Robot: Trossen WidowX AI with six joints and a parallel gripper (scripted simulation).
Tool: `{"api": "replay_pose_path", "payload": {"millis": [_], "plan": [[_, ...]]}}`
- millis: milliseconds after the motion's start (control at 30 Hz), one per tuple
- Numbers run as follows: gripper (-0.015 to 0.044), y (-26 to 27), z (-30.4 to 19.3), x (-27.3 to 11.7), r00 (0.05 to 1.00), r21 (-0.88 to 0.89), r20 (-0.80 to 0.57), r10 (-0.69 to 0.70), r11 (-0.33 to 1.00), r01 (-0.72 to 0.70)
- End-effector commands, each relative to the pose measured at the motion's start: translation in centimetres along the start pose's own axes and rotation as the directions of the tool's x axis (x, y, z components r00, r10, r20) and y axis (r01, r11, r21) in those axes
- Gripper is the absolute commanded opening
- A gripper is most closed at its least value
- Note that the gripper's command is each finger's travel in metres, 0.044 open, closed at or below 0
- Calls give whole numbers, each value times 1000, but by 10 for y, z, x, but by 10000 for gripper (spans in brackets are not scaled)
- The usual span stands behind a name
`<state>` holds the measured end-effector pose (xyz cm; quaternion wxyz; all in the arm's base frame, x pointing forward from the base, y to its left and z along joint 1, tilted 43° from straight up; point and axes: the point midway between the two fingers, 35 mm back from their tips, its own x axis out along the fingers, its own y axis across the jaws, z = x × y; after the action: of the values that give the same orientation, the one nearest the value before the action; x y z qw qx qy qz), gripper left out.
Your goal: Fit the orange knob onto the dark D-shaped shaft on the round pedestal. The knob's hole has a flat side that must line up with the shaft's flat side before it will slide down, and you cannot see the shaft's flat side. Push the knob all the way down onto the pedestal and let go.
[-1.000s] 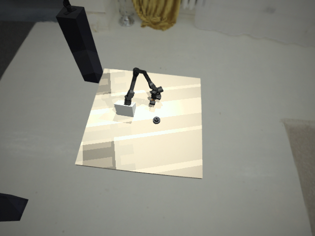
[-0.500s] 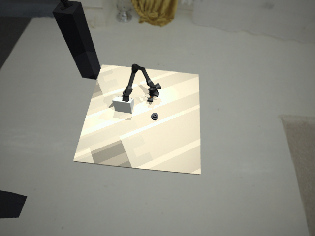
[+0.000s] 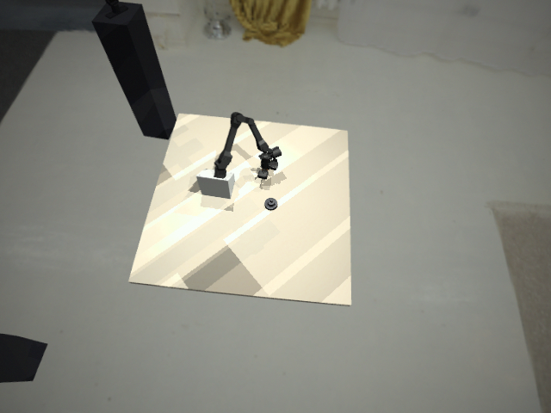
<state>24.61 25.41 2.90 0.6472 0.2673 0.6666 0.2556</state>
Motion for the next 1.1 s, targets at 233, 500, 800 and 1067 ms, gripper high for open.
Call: {"api": "replay_pose_path", "payload": {"millis": [233, 500, 800, 1067], "plan": [[0, -2, 7, -67, 1000, -5, 7, -9, 1000, 9], [0, -3, -2, -121, 1000, -4, 7, -5, 1000, 5], [0, -2, -7, -137, 1000, -3, 8, -1, 1000, 1], [0, -17, 9, -133, 1000, -3, 10, -8, 1000, 8]]}}
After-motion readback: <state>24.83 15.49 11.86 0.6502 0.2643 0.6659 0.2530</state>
